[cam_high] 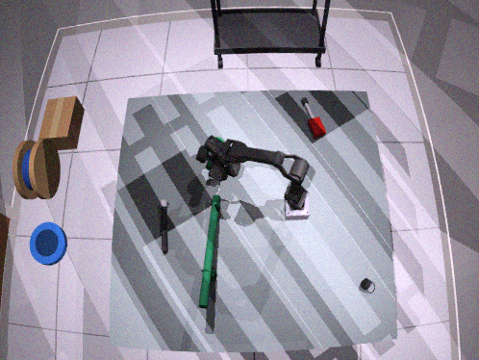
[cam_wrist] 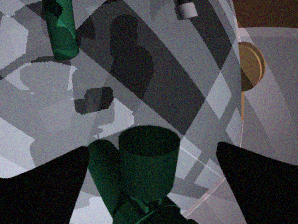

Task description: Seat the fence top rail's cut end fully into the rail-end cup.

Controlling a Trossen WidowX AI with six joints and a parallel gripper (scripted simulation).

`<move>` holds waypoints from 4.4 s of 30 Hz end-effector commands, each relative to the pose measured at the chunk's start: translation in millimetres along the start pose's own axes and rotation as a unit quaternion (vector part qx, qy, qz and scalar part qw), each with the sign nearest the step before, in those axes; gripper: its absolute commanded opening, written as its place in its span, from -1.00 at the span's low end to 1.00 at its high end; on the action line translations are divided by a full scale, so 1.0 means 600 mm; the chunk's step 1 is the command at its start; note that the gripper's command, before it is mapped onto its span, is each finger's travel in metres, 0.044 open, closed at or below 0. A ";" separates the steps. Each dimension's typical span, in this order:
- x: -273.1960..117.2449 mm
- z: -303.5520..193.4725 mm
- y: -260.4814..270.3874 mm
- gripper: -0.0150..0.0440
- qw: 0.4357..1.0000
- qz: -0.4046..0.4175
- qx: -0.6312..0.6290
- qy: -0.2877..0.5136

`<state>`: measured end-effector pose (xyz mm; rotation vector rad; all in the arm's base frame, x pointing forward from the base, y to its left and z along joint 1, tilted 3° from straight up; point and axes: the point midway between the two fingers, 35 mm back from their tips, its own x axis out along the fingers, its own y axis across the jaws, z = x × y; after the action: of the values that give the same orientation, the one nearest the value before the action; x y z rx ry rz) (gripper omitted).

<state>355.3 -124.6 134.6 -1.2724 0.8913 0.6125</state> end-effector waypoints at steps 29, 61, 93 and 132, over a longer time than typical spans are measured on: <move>0.071 0.000 0.008 0.64 1.000 0.005 0.003 0.001; 0.060 -0.002 0.027 -0.49 0.998 0.006 -0.056 -0.034; 0.055 -0.004 0.036 -0.49 0.995 0.006 -0.088 -0.052; -0.032 0.102 0.004 1.00 0.997 0.017 0.046 -0.064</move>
<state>353.9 -77.4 136.8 -1.2416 0.8087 0.7363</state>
